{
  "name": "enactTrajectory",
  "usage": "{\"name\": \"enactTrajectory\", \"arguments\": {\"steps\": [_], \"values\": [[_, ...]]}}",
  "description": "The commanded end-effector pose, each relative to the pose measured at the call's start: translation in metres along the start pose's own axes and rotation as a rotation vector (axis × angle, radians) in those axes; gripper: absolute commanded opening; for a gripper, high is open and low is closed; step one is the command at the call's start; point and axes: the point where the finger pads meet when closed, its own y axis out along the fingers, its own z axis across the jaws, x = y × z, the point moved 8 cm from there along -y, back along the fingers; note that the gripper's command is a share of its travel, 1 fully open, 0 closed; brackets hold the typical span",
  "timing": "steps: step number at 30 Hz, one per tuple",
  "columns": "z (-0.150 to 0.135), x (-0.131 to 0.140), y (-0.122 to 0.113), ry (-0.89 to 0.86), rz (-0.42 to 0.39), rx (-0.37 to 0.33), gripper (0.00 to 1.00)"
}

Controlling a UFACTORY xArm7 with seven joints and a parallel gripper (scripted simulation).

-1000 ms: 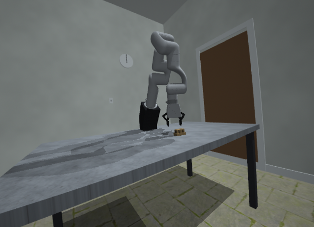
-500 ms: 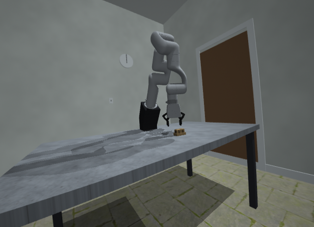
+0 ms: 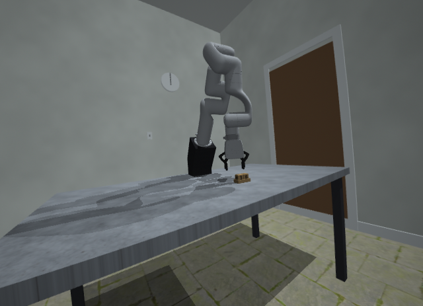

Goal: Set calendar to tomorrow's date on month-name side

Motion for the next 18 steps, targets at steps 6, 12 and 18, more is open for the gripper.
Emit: {"name": "enactTrajectory", "arguments": {"steps": [6, 12, 18], "values": [[0.0, 0.003, -0.001, 0.0, -0.001, 0.0, 1.0], [0.001, 0.016, -0.003, 0.0, -0.001, 0.0, 1.0], [0.001, 0.023, -0.005, 0.0, -0.001, 0.0, 1.0]]}}
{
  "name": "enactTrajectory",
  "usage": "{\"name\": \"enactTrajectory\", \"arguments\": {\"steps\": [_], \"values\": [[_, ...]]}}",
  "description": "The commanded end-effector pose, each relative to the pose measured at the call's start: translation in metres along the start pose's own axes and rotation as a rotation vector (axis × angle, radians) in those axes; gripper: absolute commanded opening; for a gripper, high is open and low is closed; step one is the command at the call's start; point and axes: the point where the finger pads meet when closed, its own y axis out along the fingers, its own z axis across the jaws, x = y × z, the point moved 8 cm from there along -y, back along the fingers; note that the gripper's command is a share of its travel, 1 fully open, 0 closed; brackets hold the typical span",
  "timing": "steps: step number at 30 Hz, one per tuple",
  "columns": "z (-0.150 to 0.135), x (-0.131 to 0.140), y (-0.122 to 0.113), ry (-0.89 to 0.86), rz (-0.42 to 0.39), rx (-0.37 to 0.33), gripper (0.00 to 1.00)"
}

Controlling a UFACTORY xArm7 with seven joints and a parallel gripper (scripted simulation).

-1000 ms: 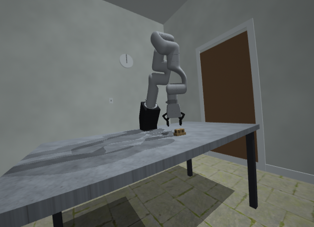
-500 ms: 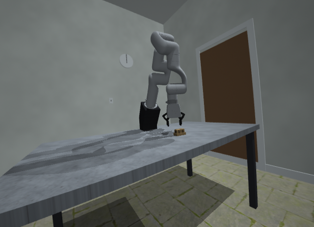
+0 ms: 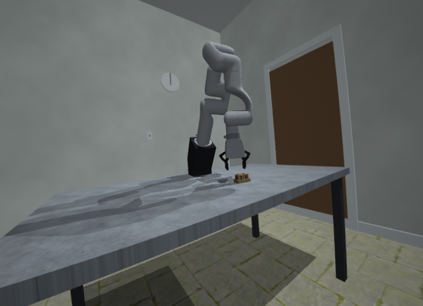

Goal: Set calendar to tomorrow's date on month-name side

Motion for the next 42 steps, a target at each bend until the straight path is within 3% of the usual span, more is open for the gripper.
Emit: {"name": "enactTrajectory", "arguments": {"steps": [1, 10, 42], "values": [[0.0, 0.005, -0.001, -0.001, 0.002, -0.001, 1.0], [0.001, 0.023, -0.005, -0.001, 0.002, -0.001, 1.0], [0.001, 0.023, -0.005, -0.001, 0.002, -0.001, 1.0]]}}
